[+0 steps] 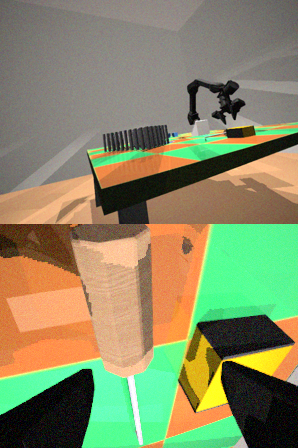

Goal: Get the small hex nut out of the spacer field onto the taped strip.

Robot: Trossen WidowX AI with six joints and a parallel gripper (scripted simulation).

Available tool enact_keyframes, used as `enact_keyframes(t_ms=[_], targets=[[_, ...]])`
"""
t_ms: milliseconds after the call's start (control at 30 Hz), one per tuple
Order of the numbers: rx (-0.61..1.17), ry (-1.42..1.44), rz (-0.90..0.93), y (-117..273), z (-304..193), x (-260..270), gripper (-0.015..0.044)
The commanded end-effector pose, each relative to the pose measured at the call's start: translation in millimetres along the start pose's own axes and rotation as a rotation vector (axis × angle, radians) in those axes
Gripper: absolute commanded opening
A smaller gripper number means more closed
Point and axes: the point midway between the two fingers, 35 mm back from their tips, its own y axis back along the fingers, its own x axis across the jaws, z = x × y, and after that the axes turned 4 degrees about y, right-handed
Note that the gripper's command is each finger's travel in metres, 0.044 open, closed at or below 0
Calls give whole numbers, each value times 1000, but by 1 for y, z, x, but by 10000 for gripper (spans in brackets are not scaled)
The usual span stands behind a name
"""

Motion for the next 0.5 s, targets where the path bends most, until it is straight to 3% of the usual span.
enact_keyframes(t_ms=[0,467], targets=[[-1,5,5,-7,4,3,280],[-1,5,5,-27,13,9,280]])
